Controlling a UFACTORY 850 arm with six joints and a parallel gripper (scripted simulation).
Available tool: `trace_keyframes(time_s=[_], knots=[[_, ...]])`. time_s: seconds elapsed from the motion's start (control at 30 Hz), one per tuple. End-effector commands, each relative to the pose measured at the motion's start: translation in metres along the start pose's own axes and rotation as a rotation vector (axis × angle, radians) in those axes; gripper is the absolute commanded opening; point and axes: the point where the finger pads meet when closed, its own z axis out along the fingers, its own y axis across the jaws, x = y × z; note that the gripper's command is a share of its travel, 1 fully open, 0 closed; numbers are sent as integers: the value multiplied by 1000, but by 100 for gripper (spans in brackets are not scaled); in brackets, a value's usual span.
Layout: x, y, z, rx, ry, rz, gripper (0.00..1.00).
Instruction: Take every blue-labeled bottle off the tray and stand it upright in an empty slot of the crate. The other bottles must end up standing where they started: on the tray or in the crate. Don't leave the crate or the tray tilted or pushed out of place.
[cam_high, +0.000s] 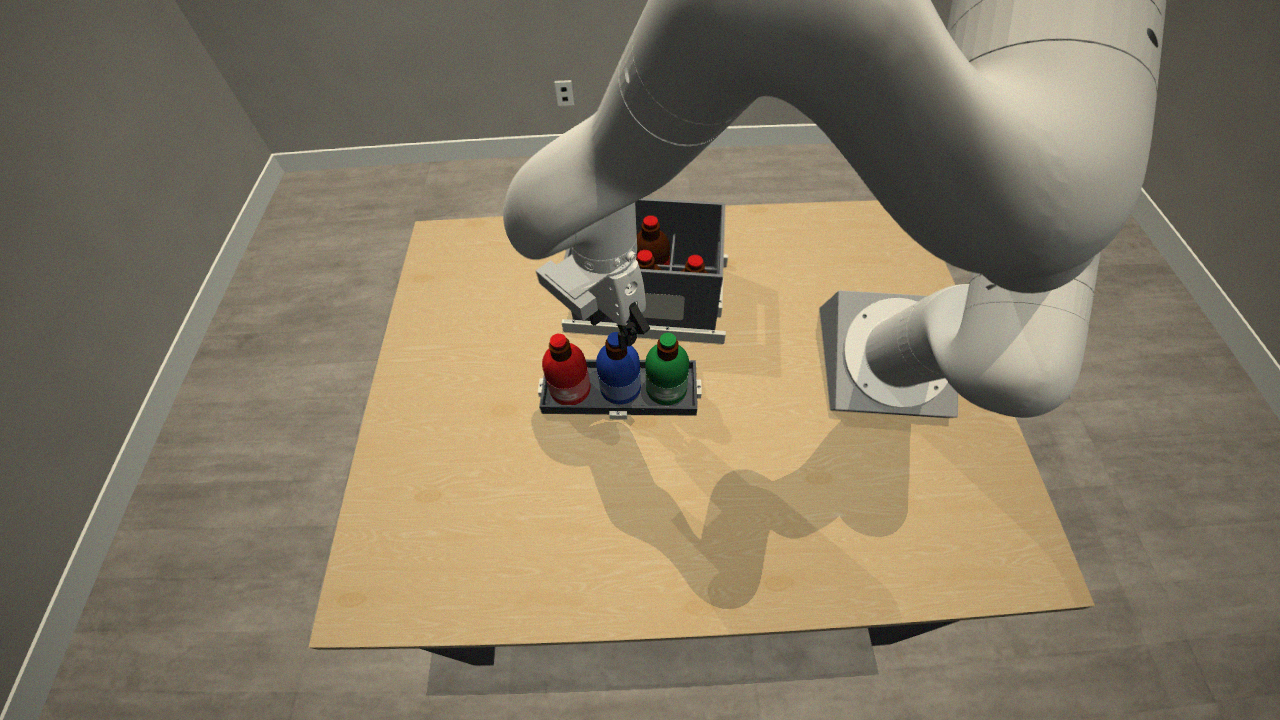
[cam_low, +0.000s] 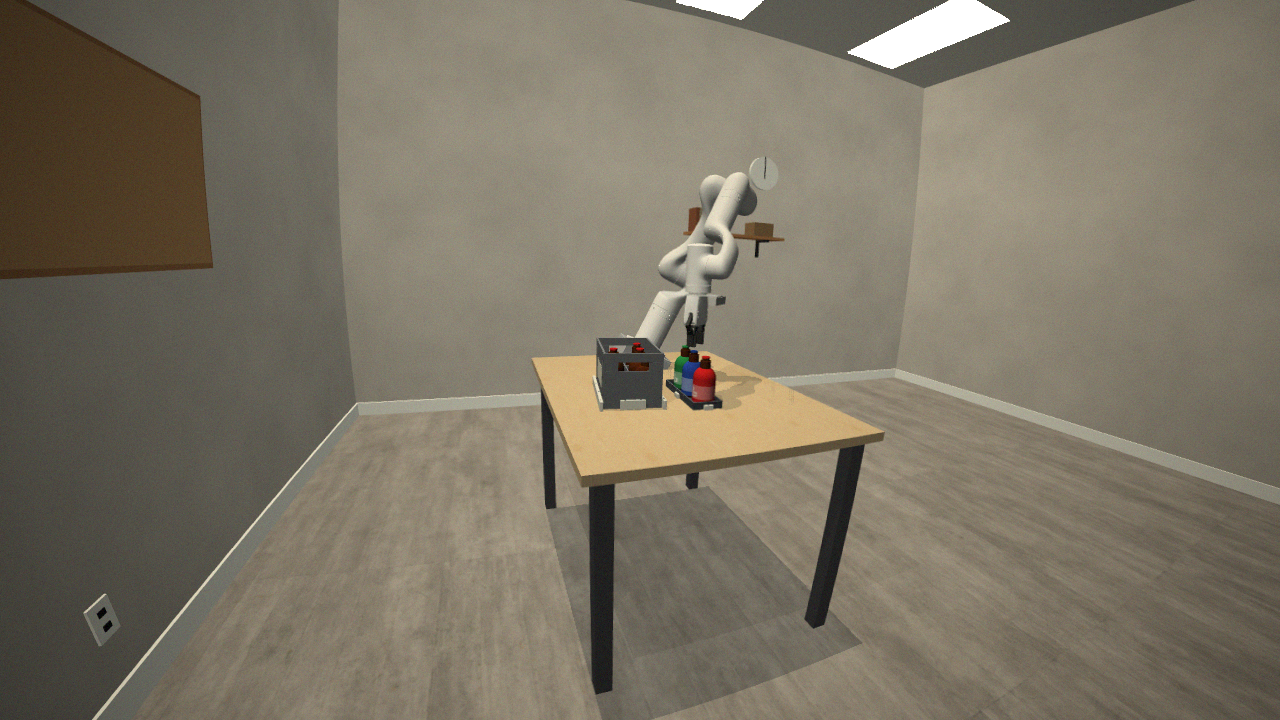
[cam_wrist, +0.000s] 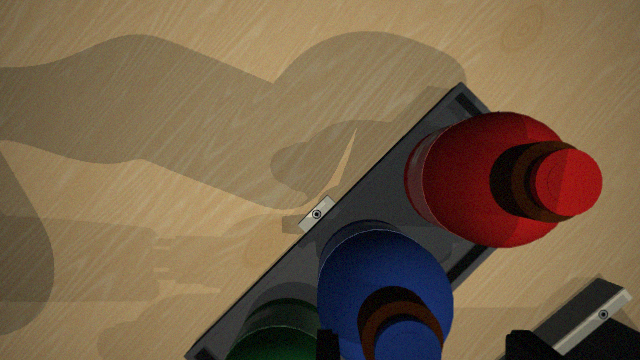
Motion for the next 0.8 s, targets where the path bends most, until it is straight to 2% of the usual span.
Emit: trace_keyframes(time_s=[0.0,0.77], knots=[[0,1,-1,-2,1,0,66],[1,1,9,-2,1,0,66]])
